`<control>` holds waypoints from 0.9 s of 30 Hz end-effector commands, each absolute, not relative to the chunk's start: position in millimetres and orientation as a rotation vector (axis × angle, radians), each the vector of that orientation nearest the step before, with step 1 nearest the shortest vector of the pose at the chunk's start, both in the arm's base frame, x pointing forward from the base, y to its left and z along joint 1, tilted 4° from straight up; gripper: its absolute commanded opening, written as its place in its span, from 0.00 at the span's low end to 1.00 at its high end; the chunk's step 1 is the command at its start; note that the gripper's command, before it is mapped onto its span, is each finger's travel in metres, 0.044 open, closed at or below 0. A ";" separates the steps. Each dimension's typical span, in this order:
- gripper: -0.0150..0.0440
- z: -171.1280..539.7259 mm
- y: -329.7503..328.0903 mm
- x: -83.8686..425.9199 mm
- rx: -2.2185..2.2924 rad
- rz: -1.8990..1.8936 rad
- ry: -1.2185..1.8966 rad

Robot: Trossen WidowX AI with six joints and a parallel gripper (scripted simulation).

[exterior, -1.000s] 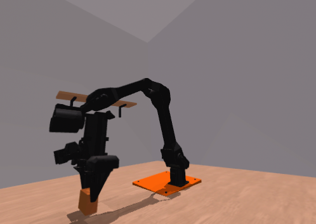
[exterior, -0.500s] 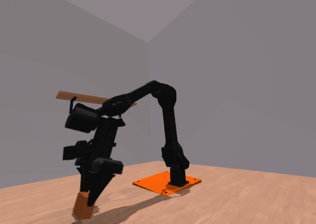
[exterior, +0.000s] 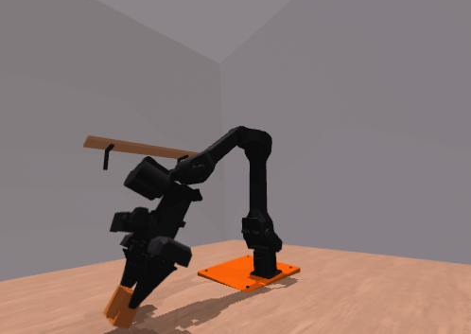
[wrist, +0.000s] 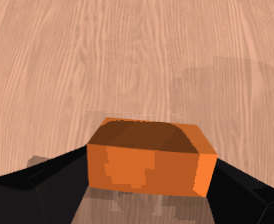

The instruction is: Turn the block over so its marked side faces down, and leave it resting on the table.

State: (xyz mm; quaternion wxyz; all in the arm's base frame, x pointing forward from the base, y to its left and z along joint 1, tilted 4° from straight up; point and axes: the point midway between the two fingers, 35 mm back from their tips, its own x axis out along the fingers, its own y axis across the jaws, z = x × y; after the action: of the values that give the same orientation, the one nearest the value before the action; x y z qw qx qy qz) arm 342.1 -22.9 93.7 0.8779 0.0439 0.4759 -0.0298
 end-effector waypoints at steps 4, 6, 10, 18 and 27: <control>0.25 94.1 -23.4 338.1 0.092 -0.074 0.894; 0.25 94.1 -23.4 338.1 0.092 -0.074 0.894; 0.25 92.4 -23.5 339.6 0.091 -0.074 0.885; 0.25 74.6 -24.2 354.4 0.082 -0.078 0.777; 0.25 59.3 -24.2 362.2 0.074 -0.083 0.654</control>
State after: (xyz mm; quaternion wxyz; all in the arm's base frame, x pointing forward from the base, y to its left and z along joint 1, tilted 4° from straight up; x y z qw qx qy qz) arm 362.5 -23.5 68.7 0.9395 0.0364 0.3387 -0.0355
